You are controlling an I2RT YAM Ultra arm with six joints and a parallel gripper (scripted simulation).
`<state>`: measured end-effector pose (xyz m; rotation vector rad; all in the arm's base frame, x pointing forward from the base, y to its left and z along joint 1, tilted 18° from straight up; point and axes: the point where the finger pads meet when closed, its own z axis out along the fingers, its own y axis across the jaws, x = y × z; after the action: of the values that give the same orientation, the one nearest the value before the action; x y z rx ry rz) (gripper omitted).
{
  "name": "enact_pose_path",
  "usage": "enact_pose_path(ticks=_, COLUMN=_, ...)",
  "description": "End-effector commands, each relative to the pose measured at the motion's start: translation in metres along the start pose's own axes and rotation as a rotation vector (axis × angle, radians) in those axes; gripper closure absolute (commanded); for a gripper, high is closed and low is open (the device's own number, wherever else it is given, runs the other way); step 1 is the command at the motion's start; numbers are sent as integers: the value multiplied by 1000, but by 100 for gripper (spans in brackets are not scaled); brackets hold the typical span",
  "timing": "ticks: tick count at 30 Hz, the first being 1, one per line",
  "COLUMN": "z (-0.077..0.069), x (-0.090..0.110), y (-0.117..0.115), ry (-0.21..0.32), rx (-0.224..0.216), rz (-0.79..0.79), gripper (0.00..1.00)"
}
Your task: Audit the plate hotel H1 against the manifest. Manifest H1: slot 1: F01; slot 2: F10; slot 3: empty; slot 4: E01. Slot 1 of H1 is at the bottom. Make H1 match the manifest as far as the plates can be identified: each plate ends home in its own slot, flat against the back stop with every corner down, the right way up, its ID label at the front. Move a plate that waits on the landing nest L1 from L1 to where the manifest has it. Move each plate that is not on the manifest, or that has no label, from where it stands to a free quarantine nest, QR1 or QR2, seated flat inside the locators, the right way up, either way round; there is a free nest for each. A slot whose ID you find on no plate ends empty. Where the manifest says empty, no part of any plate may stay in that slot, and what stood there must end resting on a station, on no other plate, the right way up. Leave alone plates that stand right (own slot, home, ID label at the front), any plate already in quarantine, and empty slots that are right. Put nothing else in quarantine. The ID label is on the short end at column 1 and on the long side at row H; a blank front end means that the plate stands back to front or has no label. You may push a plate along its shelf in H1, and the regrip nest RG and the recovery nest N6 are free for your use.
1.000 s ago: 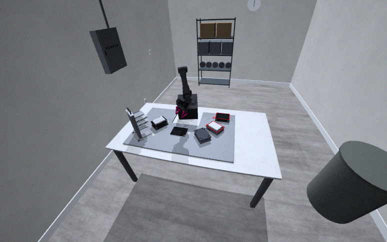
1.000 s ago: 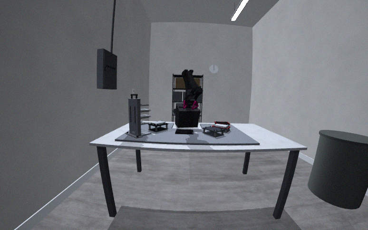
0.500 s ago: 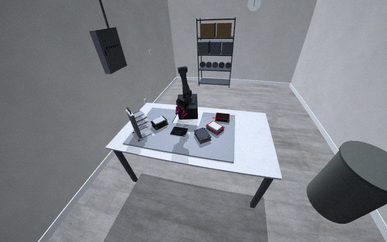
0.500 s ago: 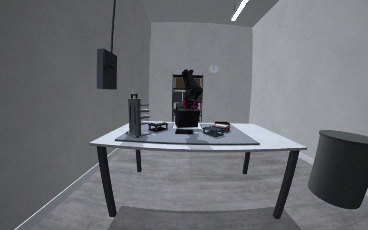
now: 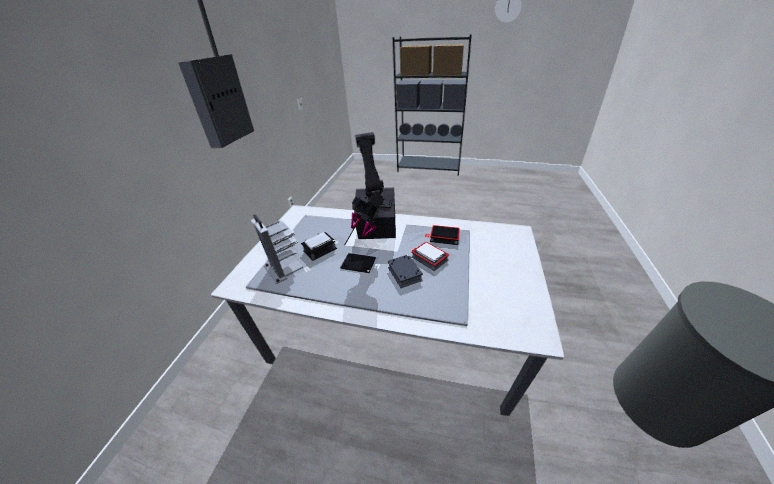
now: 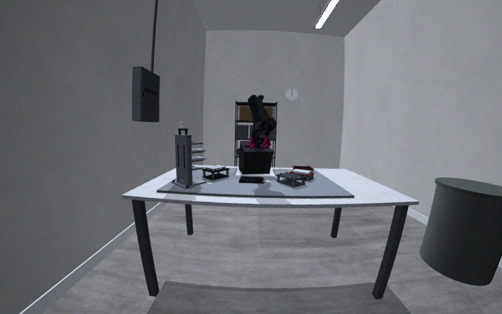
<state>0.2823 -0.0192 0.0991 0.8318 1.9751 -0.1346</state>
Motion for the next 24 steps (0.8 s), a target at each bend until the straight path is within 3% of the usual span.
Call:
enact_pose_path(ticks=1, z=-1, x=-4, y=0, ry=-15, rx=3, rz=7, gripper=0)
enact_pose_path(ticks=11, z=-15, x=-18, y=0, ry=-15, rx=3, rz=7, gripper=0)
enact_pose_path(ticks=24, z=2, x=-36, y=-27, ry=-17, rx=3, rz=6, gripper=0)
